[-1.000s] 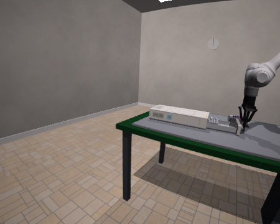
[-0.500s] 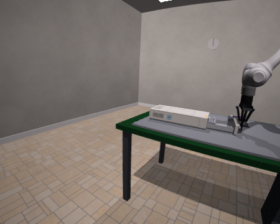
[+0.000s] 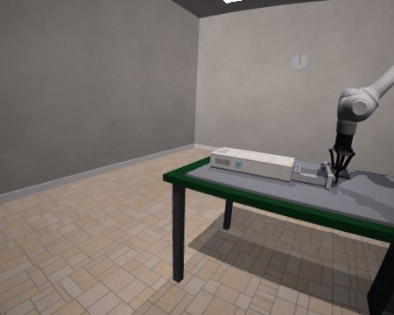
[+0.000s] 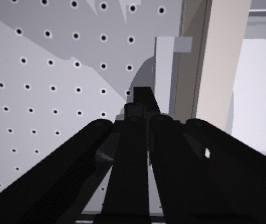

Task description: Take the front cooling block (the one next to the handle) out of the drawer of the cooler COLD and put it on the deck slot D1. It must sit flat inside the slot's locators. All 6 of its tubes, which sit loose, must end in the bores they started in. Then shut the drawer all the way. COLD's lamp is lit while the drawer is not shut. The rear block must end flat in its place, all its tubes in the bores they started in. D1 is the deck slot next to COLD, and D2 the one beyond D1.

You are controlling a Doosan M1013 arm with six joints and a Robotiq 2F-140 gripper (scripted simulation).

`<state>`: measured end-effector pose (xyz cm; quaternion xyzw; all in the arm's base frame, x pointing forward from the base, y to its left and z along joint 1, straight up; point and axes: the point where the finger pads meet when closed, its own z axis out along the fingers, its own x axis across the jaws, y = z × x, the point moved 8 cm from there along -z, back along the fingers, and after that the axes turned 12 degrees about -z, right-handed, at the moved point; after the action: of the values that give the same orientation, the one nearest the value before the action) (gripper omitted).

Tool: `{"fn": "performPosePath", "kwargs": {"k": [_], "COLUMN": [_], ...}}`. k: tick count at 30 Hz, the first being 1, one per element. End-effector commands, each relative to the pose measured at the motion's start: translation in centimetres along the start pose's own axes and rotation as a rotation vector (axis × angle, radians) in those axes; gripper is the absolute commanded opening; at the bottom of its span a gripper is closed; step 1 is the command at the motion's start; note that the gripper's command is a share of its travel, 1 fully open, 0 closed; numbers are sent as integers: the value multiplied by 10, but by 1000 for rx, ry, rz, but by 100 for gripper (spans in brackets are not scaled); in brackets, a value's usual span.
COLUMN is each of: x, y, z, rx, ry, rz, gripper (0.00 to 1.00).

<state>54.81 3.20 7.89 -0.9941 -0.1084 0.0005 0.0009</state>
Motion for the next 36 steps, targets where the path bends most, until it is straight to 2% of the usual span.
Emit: {"fn": "performPosePath", "kwargs": {"k": [1, 36], "x": [5, 43], "y": [1, 9], "z": [-1, -1], "rx": [0, 0], "ry": [1, 1], "rz": [0, 0], "gripper": [10, 10]}}
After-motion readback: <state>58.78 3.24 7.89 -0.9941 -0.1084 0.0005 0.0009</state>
